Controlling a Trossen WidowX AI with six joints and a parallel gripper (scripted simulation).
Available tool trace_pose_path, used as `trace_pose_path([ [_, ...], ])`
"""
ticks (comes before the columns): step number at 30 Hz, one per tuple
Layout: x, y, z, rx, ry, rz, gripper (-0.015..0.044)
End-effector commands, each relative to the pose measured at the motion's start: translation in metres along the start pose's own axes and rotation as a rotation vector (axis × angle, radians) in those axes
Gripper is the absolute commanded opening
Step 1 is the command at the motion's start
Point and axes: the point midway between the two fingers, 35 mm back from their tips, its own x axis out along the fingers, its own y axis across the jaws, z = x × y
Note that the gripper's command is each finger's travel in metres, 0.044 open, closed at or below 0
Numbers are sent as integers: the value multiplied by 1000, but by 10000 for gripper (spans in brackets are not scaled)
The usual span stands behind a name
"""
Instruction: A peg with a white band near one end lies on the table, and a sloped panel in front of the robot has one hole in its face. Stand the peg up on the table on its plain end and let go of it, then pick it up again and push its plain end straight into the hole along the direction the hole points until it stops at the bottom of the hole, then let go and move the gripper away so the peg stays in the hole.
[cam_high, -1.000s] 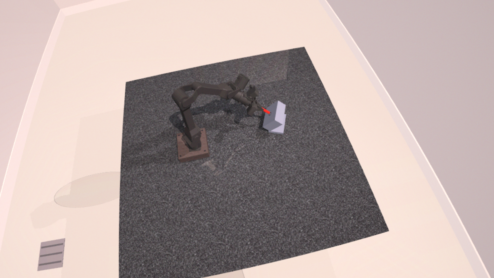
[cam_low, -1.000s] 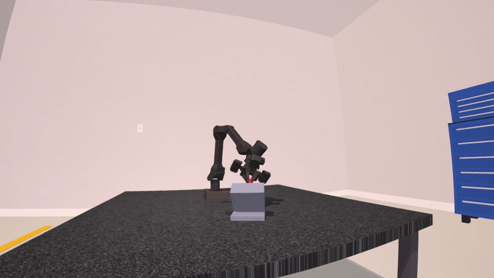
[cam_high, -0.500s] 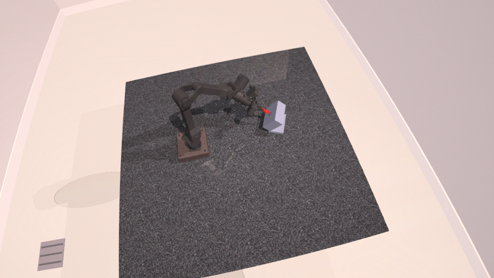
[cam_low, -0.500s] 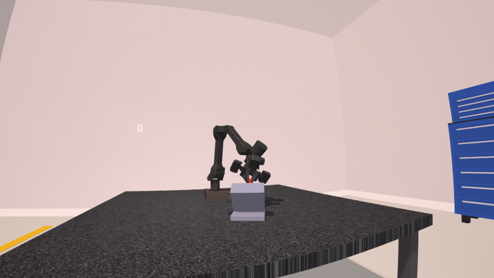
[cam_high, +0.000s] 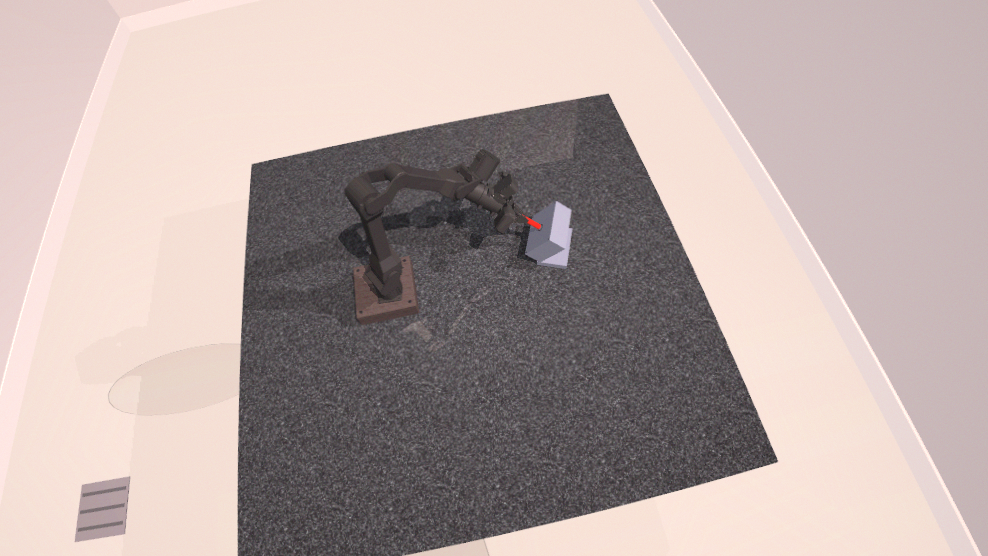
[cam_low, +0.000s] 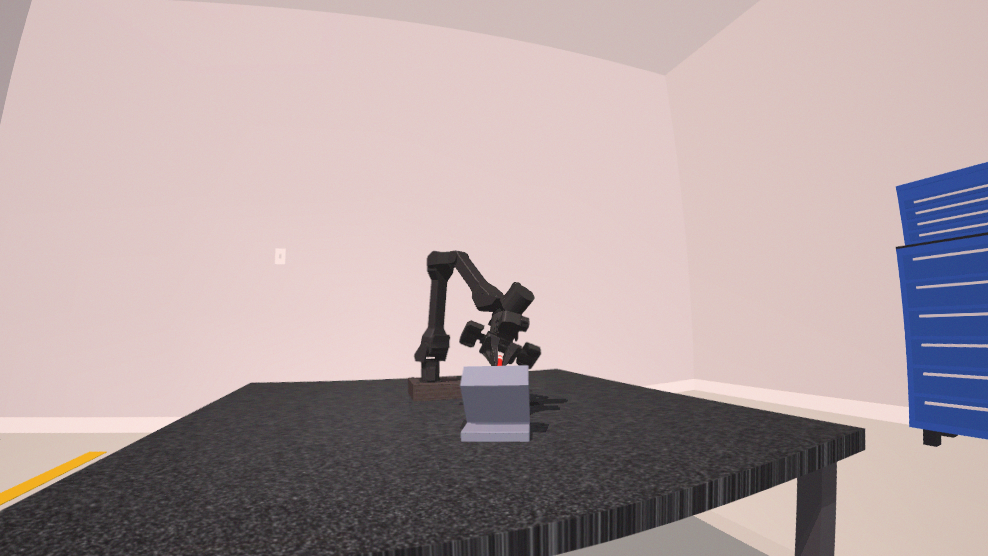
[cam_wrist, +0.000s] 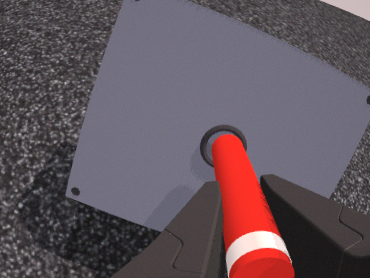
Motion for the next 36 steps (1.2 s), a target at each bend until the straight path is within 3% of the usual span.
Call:
trace_pose_path([
  [1, 2, 1, -1, -5, 3, 3, 0],
  [36, 17, 1, 0, -5, 2, 2, 0],
])
